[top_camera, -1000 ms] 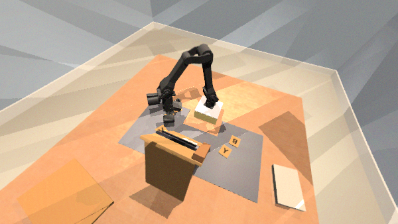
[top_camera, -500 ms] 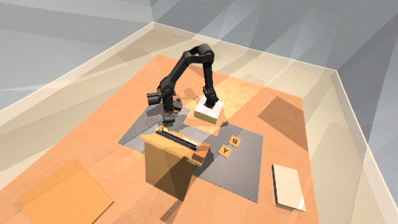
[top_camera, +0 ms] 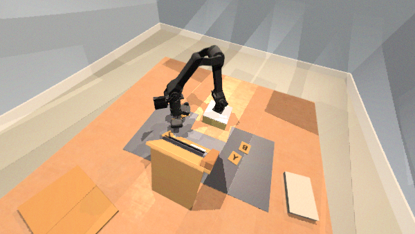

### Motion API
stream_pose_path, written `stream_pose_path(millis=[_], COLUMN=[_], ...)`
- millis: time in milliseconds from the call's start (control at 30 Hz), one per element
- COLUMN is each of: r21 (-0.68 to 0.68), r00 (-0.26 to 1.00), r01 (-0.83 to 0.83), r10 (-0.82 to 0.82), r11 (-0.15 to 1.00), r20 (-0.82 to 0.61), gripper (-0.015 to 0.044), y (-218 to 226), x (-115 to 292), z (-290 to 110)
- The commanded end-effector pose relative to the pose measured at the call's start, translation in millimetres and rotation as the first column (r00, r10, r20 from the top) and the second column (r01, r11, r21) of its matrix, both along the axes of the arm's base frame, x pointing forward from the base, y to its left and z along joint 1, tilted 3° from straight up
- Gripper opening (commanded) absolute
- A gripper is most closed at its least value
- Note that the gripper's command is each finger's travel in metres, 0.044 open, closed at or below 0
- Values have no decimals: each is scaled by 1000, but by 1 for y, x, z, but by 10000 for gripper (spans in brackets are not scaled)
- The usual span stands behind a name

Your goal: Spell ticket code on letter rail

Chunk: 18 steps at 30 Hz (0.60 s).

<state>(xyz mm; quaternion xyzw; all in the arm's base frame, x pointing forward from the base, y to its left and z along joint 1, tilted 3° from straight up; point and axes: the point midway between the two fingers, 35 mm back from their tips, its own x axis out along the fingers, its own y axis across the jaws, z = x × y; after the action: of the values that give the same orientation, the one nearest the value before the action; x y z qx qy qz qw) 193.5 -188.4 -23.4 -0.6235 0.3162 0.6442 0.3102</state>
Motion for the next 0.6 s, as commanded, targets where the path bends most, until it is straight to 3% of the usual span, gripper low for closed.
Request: stream_pose_path(millis=[0, 567], r21=[-7, -7], r00=[1000, 1000], r01=[4, 4], r10=[-4, -4], r11=[1000, 1000], r20=[1, 1], gripper=[0, 0], y=[0, 0], x=[0, 0], z=[3, 9])
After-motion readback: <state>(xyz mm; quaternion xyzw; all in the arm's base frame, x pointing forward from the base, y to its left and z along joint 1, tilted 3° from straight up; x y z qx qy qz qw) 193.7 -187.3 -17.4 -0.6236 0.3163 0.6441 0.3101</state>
